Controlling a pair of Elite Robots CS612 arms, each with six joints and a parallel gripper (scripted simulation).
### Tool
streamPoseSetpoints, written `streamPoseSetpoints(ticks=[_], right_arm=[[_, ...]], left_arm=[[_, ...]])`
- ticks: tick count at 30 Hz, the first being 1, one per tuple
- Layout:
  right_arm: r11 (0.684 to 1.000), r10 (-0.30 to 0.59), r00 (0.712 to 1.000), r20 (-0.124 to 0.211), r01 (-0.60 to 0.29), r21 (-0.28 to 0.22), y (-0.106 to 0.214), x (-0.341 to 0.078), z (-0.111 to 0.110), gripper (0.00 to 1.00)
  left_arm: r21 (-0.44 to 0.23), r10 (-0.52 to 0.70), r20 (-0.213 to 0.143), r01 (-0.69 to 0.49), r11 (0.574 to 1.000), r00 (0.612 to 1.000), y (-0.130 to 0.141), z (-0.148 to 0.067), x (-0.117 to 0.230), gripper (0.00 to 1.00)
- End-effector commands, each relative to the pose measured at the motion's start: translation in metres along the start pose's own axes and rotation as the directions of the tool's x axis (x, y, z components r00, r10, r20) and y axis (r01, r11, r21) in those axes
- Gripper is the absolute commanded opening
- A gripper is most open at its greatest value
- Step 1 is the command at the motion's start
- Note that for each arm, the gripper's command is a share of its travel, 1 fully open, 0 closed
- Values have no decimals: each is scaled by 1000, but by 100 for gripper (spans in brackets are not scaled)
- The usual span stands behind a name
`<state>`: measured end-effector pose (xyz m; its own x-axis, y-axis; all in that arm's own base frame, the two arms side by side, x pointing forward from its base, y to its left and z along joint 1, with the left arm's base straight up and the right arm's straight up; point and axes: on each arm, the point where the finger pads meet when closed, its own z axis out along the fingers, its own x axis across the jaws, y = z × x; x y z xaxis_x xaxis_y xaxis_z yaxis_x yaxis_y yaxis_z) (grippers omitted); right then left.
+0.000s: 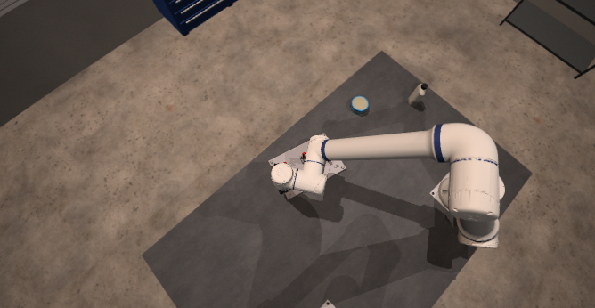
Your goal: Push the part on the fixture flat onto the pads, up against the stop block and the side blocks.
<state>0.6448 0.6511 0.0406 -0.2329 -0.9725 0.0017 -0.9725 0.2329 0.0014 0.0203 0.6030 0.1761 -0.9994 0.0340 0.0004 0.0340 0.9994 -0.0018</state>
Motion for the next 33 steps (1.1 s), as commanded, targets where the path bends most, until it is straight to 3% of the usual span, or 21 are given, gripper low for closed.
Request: streamPoseSetpoints(ticks=[1,33], right_arm=[[1000,0,1000,2,0,1,-1,-1,-1,0],[1000,0,1000,2,0,1,-1,3,-1,0]], left_arm=[[-2,0,0,0,1000,1000,1,-1,0,100],[-2,0,0,0,1000,1000,1,-1,0,100]])
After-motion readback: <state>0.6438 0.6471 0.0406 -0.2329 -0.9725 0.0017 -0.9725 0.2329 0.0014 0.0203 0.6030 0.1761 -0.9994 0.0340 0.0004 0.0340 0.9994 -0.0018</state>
